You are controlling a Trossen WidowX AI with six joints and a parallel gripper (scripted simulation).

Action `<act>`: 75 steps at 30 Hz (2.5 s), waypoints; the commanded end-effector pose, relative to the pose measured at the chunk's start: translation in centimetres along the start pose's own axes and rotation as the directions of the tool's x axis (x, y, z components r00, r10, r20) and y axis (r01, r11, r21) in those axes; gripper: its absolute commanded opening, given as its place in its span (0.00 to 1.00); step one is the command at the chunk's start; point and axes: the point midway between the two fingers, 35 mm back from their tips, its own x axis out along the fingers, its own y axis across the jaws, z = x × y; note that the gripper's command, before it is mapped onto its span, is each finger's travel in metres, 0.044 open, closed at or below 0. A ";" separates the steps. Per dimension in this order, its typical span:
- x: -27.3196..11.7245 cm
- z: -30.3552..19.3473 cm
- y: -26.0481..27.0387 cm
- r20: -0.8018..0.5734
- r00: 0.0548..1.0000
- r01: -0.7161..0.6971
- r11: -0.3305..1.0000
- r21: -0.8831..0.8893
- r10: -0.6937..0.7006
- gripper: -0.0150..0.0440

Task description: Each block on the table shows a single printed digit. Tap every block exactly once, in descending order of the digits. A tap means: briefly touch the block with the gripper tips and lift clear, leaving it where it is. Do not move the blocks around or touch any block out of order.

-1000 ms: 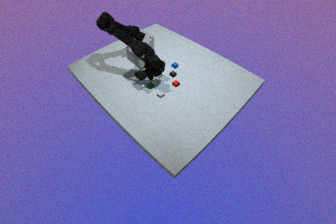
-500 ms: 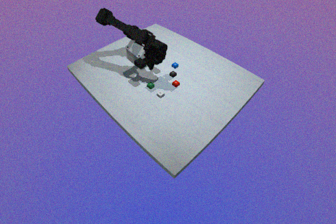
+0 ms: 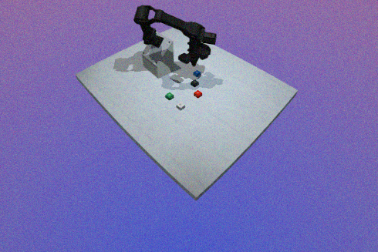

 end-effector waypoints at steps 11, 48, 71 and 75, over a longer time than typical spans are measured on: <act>8.0 0.3 0.4 0.006 1.000 -0.002 1.000 0.028 0.002 0.29; 7.1 0.5 0.5 0.007 1.000 -0.005 1.000 0.028 0.005 0.29; 0.2 8.1 -5.4 0.008 1.000 -0.004 1.000 0.031 0.003 0.29; 6.7 8.2 -5.4 0.008 1.000 -0.002 1.000 0.031 0.002 0.29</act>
